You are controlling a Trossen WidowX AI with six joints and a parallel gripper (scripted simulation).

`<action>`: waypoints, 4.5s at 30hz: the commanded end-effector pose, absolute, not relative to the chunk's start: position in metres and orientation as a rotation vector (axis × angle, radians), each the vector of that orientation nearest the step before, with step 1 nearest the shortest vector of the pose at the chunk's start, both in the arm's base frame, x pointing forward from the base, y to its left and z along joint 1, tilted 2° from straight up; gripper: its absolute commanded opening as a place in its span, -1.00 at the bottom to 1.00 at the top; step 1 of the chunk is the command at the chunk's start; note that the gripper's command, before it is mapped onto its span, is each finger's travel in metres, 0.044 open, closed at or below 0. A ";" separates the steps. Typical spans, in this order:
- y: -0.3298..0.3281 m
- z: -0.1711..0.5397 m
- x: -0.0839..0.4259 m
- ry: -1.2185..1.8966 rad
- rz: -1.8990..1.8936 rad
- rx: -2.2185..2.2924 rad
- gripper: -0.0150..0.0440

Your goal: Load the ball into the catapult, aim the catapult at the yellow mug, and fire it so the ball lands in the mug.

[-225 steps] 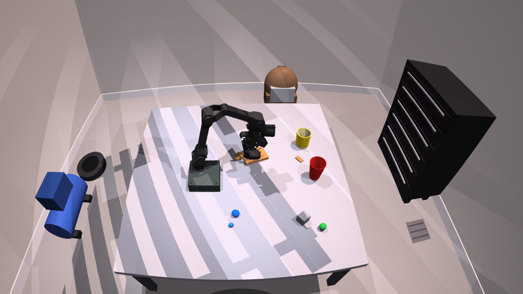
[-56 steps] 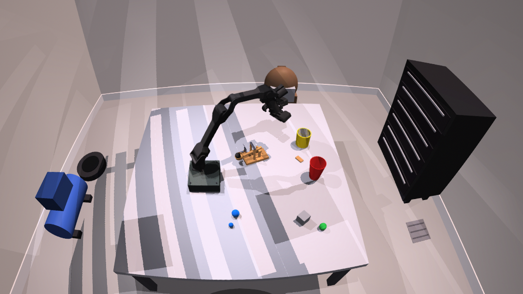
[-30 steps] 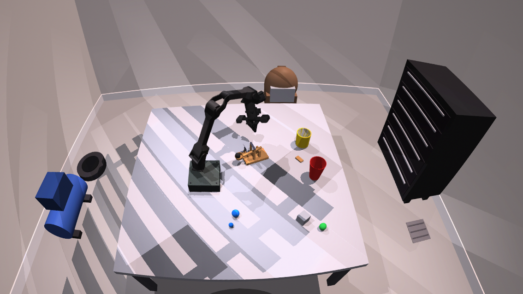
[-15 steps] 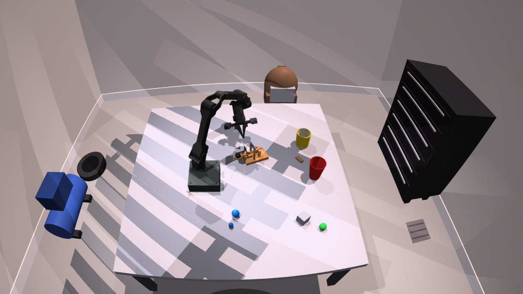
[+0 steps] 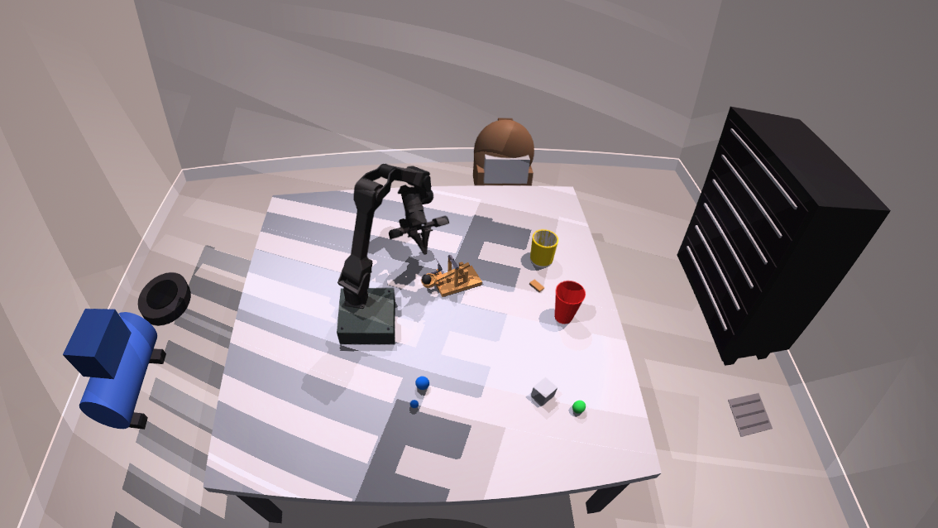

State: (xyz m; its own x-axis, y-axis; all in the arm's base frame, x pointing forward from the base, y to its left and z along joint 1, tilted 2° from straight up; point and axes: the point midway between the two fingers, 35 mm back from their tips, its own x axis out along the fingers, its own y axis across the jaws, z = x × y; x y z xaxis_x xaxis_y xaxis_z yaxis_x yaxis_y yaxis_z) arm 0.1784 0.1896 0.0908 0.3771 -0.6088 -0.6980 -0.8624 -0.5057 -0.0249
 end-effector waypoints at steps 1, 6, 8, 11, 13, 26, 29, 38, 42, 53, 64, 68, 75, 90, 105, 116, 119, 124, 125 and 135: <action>0.187 0.093 0.177 1.268 0.901 -2.283 -0.49; 0.188 0.086 0.178 1.268 0.901 -2.283 -0.49; 0.188 0.083 0.178 1.268 0.901 -2.283 -0.49; 0.189 0.078 0.178 1.268 0.901 -2.283 -0.49; 0.190 0.075 0.178 1.268 0.901 -2.283 -0.49; 0.192 0.053 0.178 1.268 0.901 -2.283 -0.49; 0.192 0.048 0.178 1.268 0.901 -2.283 -0.49; 0.193 0.034 0.178 1.268 0.901 -2.283 -0.49; 0.193 0.027 0.178 1.268 0.901 -2.283 -0.49; 0.192 0.009 0.177 1.268 0.901 -2.283 -0.49; 0.190 -0.009 0.176 1.268 0.901 -2.283 -0.49; 0.190 -0.010 0.176 1.268 0.901 -2.283 -0.49; 0.188 -0.029 0.176 1.269 0.901 -2.283 -0.49; 0.244 0.093 0.143 1.190 0.964 -2.337 -0.49; 0.261 0.080 0.179 1.209 0.926 -2.029 0.58; 0.281 0.090 0.217 1.191 0.880 -1.711 1.00; 0.287 0.095 0.231 1.186 0.859 -1.604 1.00; 0.295 0.104 0.255 1.169 0.821 -1.430 1.00; 0.297 0.106 0.260 1.165 0.812 -1.399 1.00; 0.306 0.130 0.308 1.109 0.727 -1.093 1.00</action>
State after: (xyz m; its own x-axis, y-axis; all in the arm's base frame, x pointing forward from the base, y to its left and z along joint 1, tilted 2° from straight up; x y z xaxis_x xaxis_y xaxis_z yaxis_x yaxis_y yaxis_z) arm 0.2889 0.3015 0.1202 0.3035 -0.1169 -0.9456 -0.9181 0.2295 -0.3230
